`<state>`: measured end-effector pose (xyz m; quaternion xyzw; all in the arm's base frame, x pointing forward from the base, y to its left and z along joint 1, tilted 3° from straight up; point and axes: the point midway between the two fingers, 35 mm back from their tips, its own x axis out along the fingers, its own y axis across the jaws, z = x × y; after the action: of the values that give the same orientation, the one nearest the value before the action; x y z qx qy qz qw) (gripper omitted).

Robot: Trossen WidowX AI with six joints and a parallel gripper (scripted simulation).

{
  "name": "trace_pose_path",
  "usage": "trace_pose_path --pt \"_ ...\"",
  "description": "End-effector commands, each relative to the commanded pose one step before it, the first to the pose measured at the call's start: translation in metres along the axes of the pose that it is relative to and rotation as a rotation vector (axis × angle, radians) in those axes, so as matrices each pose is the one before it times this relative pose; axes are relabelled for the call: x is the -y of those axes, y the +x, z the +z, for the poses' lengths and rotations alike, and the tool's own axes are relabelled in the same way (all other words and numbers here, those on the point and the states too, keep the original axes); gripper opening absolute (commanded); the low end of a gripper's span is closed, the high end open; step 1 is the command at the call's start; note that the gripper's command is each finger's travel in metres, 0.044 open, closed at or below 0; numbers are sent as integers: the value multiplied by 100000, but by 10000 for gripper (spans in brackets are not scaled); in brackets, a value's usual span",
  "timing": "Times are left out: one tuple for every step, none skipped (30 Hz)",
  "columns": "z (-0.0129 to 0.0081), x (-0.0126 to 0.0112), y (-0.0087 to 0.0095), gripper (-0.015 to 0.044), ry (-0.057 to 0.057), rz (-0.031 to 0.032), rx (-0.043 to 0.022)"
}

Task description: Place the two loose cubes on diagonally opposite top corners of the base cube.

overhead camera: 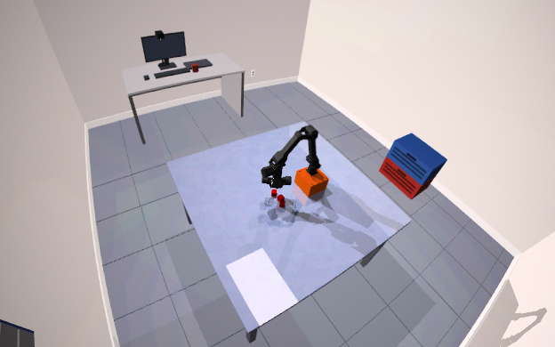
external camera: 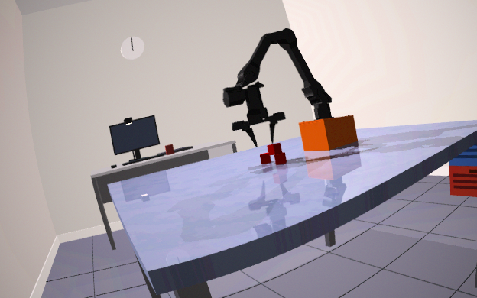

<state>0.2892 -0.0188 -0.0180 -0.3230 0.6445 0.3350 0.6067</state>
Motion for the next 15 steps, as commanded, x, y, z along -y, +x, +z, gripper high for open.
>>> trace_pose_path --pt "102 378 56 265 -461 -2118 580" --pt "2 3 252 265 0 1 -1" --pt "0 0 419 265 0 2 -2" --pt "-3 -5 418 265 0 2 -2" --pt "-4 -6 250 265 0 2 -1" --pt "-1 -2 83 265 0 1 -1" --pt "0 0 0 265 0 0 0" --pt "0 0 0 265 0 0 0" --pt "1 1 27 265 0 0 0" --pt "2 4 82 265 0 0 0" --pt "3 5 136 265 0 0 0" --pt "3 6 165 265 0 0 -1" --pt "3 5 165 265 0 1 -1" --pt "2 4 165 265 0 1 -1" --pt "2 3 165 265 0 1 -1"
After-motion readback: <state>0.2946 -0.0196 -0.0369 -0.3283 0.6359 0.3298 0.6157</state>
